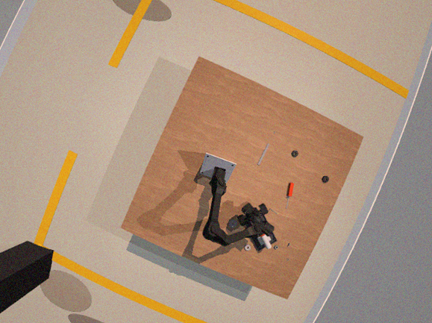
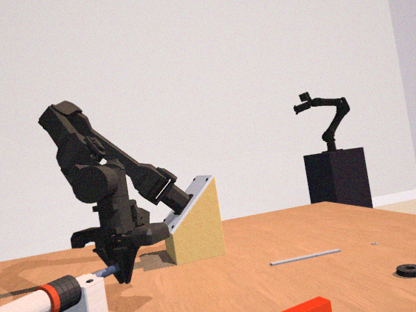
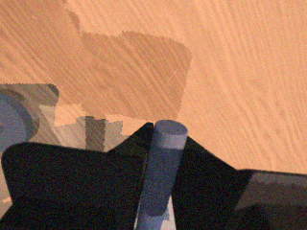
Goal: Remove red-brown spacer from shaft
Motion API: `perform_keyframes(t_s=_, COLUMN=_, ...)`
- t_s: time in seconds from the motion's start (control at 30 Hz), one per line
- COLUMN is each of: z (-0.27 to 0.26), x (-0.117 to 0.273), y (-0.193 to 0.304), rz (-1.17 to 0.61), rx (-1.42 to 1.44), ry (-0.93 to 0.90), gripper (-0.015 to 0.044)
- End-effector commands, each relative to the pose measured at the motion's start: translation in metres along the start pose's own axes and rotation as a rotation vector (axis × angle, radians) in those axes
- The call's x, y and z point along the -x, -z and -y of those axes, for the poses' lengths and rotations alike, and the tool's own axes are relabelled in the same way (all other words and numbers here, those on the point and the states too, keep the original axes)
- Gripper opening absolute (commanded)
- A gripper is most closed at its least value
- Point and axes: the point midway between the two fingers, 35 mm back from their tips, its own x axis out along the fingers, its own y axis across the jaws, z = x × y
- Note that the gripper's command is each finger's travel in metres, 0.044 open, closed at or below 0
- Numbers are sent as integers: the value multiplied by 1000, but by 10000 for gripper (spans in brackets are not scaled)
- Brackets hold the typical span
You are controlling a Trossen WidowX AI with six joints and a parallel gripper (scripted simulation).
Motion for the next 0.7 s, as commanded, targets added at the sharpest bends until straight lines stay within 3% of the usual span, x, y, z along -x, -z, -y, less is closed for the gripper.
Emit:
perform_keyframes(t_s=0.0, z=0, x=0, y=-2, rz=2, rx=-2, ry=0, gripper=0)
perform_keyframes(t_s=0.67, z=0, x=0, y=-4, rz=2, rx=-1, ry=0, gripper=0)
